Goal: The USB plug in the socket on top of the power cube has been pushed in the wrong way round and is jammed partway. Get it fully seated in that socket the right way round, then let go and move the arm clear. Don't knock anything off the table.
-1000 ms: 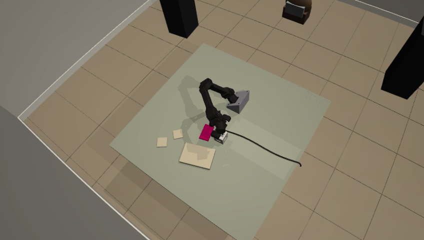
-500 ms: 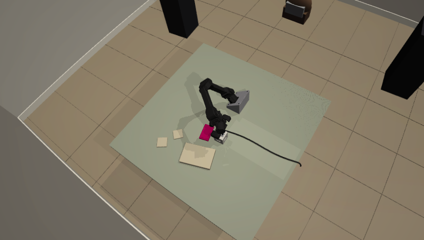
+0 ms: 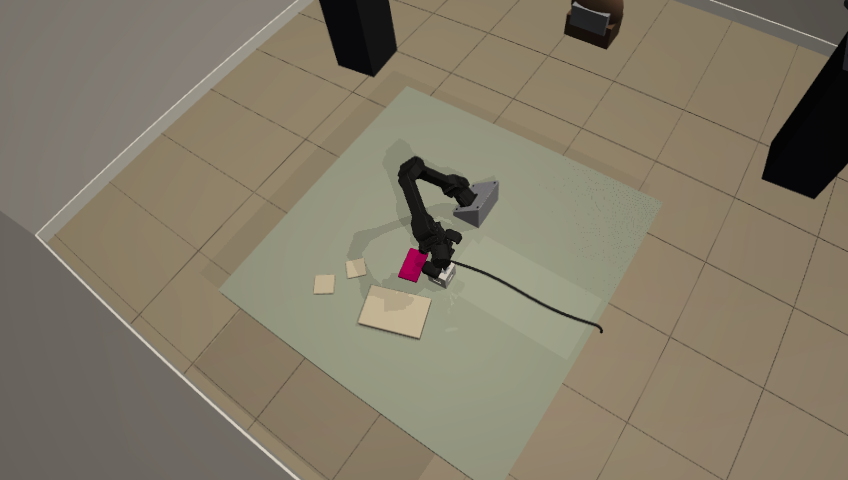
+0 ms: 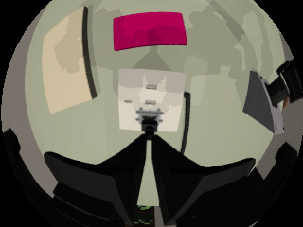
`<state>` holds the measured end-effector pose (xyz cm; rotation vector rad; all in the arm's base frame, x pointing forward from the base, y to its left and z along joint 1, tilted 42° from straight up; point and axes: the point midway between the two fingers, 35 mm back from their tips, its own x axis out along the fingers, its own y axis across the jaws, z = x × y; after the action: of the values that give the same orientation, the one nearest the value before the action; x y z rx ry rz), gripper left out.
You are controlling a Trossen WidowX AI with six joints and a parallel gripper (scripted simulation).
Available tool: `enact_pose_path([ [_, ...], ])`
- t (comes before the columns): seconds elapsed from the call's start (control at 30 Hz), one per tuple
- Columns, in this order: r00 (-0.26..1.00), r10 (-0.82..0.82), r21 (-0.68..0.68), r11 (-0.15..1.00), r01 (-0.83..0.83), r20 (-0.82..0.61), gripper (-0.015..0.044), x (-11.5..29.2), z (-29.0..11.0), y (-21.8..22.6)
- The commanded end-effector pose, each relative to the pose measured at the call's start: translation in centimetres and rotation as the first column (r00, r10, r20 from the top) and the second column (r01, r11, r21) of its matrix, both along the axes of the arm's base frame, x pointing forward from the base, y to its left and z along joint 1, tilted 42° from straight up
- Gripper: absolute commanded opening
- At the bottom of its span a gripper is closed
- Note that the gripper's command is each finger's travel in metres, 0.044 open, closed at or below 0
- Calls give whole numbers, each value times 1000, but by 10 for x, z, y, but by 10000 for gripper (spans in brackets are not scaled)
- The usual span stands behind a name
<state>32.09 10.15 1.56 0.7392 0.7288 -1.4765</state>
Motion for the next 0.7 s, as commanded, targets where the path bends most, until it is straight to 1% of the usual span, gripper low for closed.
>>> enact_pose_path([
  [0.0,1000,1,2,1000,-1,-3,0,0,-1,-1],
  [0.67,1000,1,2,1000,-1,-3,0,0,-2,-2],
])
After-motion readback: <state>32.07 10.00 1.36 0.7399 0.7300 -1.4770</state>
